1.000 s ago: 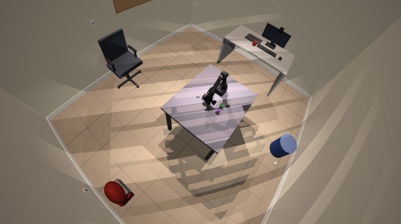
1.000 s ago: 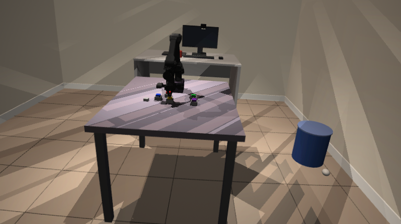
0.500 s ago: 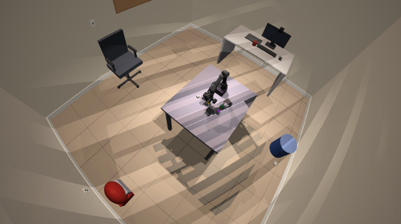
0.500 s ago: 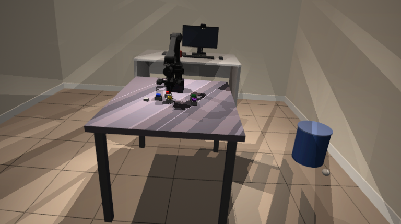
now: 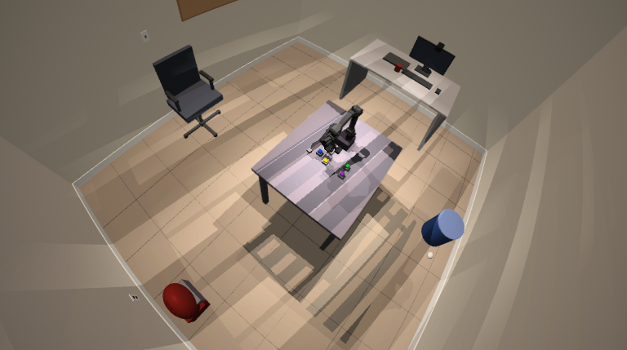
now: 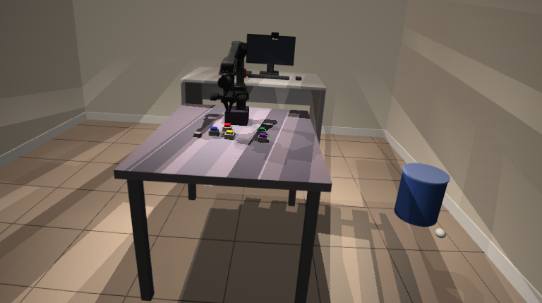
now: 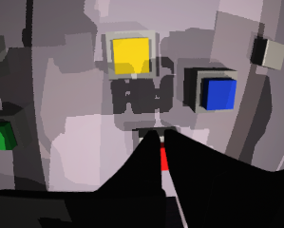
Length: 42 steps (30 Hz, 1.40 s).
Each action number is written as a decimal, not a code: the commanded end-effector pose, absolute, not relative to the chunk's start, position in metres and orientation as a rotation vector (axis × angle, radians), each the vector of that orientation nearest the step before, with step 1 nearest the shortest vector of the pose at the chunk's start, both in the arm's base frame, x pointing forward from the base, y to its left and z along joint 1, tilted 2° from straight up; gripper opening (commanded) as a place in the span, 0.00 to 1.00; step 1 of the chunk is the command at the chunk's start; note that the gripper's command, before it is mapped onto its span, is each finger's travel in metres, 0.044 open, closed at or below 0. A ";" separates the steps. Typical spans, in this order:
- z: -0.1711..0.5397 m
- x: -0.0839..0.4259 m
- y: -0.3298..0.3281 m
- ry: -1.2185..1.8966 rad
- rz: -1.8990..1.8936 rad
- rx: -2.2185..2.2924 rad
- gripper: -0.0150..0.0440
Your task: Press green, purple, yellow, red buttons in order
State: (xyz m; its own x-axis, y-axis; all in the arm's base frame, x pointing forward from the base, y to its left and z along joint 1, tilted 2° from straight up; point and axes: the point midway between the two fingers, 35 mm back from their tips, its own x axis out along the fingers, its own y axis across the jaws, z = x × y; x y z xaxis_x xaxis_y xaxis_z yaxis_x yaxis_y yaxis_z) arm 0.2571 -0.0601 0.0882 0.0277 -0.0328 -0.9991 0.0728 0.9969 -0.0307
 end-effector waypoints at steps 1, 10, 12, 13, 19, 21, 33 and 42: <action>0.090 0.208 -0.068 1.532 -0.085 0.033 0.29; 0.074 0.178 -0.070 1.534 -0.085 0.032 0.29; 0.045 0.180 -0.071 1.534 -0.085 0.032 0.29; 0.032 0.179 -0.071 1.535 -0.085 0.032 0.29; 0.022 0.178 -0.071 1.535 -0.085 0.032 0.29; 0.020 0.179 -0.072 1.535 -0.085 0.032 0.29; 0.001 0.180 -0.072 1.535 -0.085 0.032 0.29; -0.012 0.179 -0.072 1.535 -0.085 0.032 0.29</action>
State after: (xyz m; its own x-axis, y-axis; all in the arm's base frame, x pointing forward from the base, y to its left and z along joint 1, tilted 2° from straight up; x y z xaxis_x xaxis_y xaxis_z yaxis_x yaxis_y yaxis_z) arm 0.1813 -0.0736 -0.0060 0.0430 -0.0425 -0.9982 0.0805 0.9960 -0.0389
